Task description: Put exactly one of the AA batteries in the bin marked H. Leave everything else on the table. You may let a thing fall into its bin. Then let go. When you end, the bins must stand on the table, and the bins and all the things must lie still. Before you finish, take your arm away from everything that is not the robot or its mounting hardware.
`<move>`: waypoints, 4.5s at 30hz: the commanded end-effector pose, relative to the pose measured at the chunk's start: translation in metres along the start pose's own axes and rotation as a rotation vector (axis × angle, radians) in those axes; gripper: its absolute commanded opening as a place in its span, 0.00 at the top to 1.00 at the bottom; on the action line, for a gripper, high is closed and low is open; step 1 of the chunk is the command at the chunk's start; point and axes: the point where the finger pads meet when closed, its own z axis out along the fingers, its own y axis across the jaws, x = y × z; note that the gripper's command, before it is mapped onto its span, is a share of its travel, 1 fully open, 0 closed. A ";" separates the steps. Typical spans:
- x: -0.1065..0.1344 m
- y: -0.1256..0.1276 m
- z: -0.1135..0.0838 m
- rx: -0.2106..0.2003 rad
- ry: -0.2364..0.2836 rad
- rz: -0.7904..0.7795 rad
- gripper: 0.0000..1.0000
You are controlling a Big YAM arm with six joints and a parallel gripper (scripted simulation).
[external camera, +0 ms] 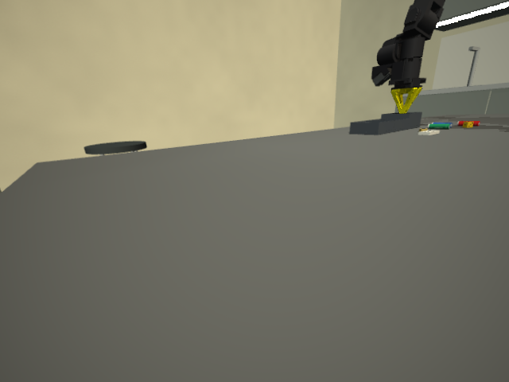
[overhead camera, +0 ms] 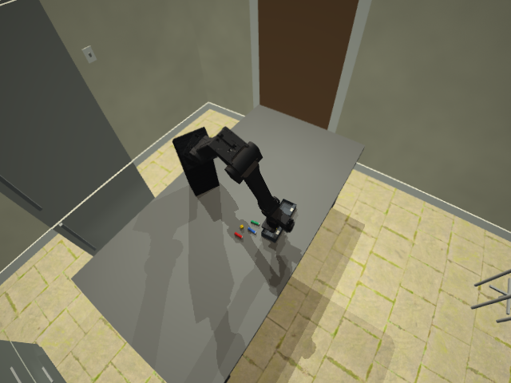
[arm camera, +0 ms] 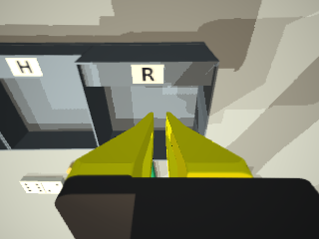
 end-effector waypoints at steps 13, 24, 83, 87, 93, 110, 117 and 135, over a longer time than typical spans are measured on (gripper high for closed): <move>-0.007 0.010 -0.042 -0.012 -0.021 -0.002 0.91; -0.005 0.014 -0.039 -0.014 -0.017 -0.007 0.91; -0.024 0.081 -0.039 0.000 -0.032 0.010 0.91; -0.024 0.080 -0.040 0.000 -0.033 0.011 0.91; -0.024 0.080 -0.039 0.000 -0.032 0.011 0.91; -0.013 0.086 0.009 -0.002 -0.013 -0.003 0.91; -0.012 0.086 0.023 -0.002 -0.011 -0.004 0.91; -0.014 0.090 0.023 -0.009 -0.016 -0.004 0.91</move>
